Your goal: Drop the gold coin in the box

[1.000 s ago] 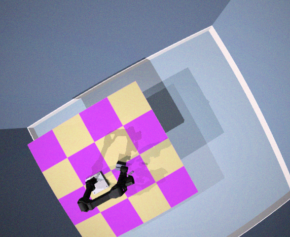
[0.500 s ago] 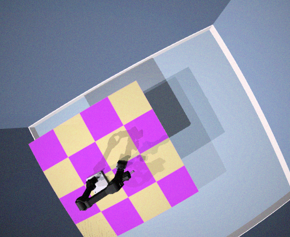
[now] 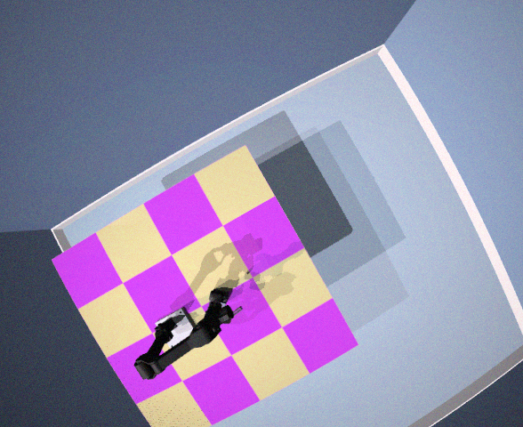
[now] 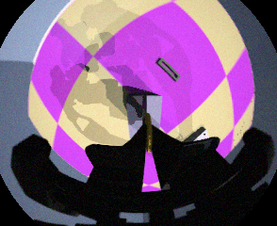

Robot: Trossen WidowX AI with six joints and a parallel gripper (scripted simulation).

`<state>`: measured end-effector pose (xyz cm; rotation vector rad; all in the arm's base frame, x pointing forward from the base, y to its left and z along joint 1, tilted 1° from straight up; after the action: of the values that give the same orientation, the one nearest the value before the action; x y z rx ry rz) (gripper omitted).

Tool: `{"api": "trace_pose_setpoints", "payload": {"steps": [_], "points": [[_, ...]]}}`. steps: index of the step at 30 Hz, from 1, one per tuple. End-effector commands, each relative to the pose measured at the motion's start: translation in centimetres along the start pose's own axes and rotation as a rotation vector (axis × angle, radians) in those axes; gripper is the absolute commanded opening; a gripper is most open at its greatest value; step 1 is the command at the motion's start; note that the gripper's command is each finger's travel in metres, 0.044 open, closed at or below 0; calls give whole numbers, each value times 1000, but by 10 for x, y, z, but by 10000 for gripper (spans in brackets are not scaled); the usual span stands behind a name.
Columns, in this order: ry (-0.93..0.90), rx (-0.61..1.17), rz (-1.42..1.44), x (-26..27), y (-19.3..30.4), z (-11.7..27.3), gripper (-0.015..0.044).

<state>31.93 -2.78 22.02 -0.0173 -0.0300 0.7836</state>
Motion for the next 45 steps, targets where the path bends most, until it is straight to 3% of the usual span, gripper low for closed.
{"api": "trace_pose_setpoints", "payload": {"steps": [1,45], "points": [[-1,0,3,0,0,0,0],[-1,0,-5,1,3,-14,0]]}}
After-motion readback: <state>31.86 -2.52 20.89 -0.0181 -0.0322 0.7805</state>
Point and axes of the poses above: the point midway between the two fingers, 35 mm back from their tips, its own z axis back along the fingers, its own x axis across the jaws, y = z × x, the point moved 9 cm from there along z, back along the fingers, and after that the axes turned 1 degree about z, right-handed, at the moved point
